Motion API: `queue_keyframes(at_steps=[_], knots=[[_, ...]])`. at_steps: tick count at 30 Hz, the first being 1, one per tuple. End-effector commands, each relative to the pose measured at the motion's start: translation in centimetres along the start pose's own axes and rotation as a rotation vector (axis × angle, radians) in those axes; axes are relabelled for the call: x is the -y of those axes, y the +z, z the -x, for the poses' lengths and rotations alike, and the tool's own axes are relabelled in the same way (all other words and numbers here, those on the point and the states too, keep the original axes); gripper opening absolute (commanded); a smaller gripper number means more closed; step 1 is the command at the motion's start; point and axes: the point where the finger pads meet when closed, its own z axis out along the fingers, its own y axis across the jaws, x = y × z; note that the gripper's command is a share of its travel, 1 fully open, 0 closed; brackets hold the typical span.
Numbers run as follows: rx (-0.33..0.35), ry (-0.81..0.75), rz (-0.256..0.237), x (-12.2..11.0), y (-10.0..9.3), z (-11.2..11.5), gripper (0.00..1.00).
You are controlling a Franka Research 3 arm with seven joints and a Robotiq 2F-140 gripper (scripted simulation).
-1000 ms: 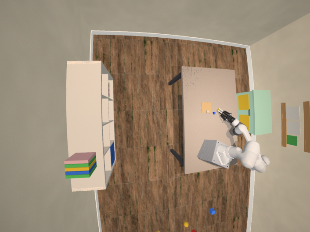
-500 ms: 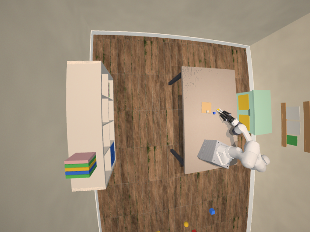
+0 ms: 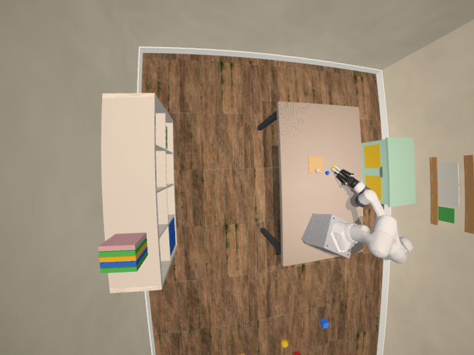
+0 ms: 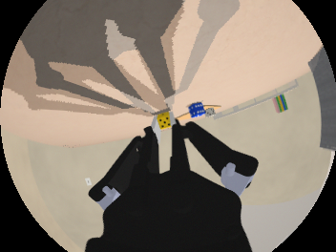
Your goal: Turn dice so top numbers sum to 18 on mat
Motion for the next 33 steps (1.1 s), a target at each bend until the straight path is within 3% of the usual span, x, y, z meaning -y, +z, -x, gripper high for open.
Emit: queue_keyframes(at_steps=[1,22,33], knots=[[0.001,-0.002,-0.001,-0.04,0.12,-0.06,0.13],[0.001,-0.002,-0.001,-0.04,0.12,-0.06,0.13],[0.001,-0.002,-0.001,-0.04,0.12,-0.06,0.20]])
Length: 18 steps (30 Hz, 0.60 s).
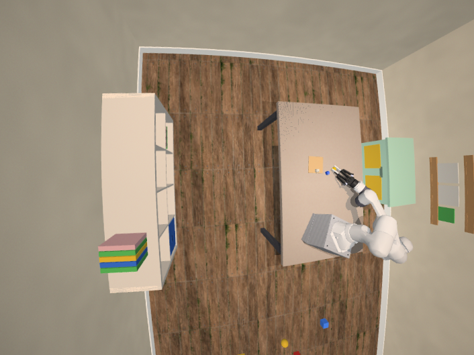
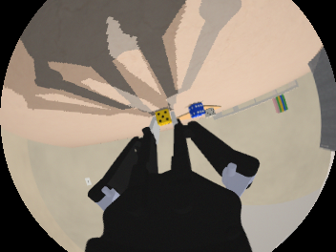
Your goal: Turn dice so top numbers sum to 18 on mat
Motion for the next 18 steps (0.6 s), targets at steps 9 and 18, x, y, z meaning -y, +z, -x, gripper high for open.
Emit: queue_keyframes(at_steps=[9,18], knots=[[0.001,0.000,-0.001,-0.05,0.12,-0.05,0.25],[0.001,0.000,-0.001,-0.05,0.12,-0.05,0.25]])
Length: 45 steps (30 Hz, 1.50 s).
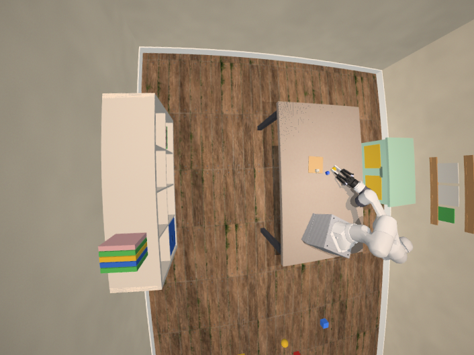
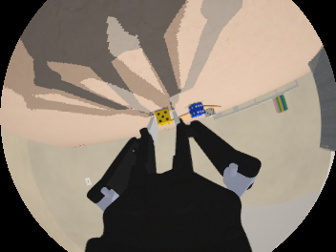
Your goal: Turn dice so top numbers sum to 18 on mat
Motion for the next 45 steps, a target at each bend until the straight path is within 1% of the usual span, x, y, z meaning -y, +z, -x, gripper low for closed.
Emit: queue_keyframes(at_steps=[1,33,38,45], knots=[[0.001,0.000,-0.001,0.0,0.1,0.0,0.25],[0.001,0.000,-0.001,0.0,0.0,0.0,0.25],[0.001,0.000,-0.001,0.0,-0.9,-0.1,0.25],[0.001,0.000,-0.001,0.0,-3.5,-0.1,0.25]])
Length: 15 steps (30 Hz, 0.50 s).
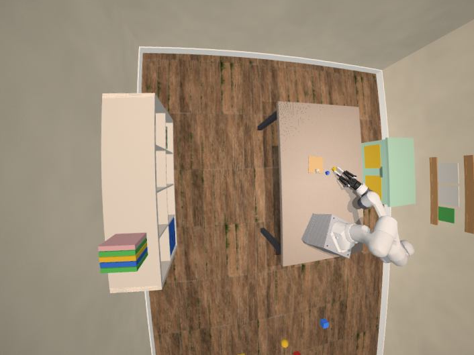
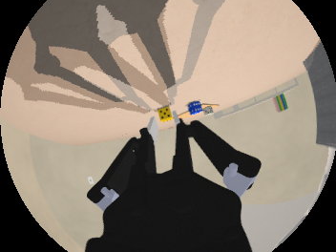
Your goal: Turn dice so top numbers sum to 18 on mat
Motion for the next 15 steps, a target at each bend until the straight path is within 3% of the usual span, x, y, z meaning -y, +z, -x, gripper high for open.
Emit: queue_keyframes(at_steps=[1,15], knots=[[0.005,-0.009,0.011,-0.3,-1.3,0.2,0.25],[0.005,-0.009,0.011,-0.3,-2.5,0.3,0.25]])
